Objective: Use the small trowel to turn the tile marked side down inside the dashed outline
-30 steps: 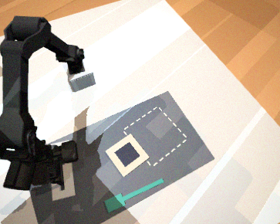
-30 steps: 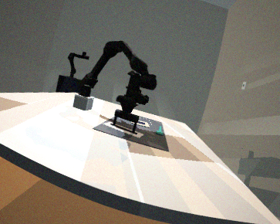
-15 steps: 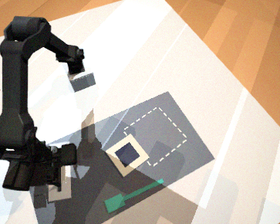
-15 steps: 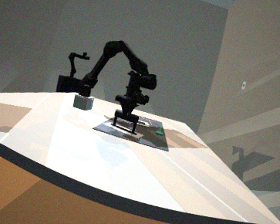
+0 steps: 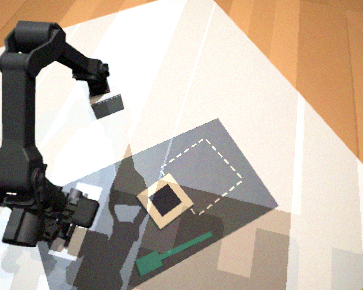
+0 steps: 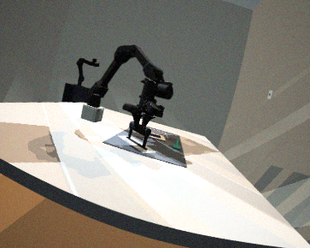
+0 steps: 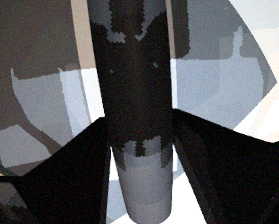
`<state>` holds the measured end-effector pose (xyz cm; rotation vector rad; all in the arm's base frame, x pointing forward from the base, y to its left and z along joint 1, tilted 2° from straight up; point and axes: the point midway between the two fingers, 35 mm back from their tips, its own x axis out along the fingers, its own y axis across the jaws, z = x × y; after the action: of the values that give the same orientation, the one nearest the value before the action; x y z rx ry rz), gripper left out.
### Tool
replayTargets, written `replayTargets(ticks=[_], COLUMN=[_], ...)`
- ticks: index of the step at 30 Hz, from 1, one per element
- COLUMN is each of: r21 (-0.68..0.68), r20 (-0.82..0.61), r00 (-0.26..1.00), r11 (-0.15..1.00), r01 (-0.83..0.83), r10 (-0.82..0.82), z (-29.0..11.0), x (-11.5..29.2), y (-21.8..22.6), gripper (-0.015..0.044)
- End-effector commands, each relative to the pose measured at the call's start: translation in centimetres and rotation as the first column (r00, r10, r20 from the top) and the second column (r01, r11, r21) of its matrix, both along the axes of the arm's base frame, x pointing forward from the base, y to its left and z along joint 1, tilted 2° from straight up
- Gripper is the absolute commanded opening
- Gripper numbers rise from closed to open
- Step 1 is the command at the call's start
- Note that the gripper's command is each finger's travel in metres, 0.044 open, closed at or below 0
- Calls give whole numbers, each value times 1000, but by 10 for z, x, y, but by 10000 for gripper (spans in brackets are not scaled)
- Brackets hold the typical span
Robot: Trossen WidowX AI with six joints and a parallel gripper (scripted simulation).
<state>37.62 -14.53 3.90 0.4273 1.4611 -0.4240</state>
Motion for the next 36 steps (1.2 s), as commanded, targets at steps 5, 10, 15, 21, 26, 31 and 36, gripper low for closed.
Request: replayTargets(ticks=[5,10,15,21,26,31,36], r21=[17,26,34,42,42,42,42], r20=[-3,-3,-5,-8,-8,-8,-8], r00=[968,921,855,780,780,780,780], r11=[968,921,854,779,779,779,779], r01=[250,389,519,625,625,625,625], r10=[-250,-389,-519,-626,-626,-626,-626], z=[-1,-1,-1,-1,-1,-1,-1], x=[-1,-1,-1,-1,-1,-1,-1], y=[0,0,0,0,0,0,0], gripper=[130,130,130,130,130,235,270])
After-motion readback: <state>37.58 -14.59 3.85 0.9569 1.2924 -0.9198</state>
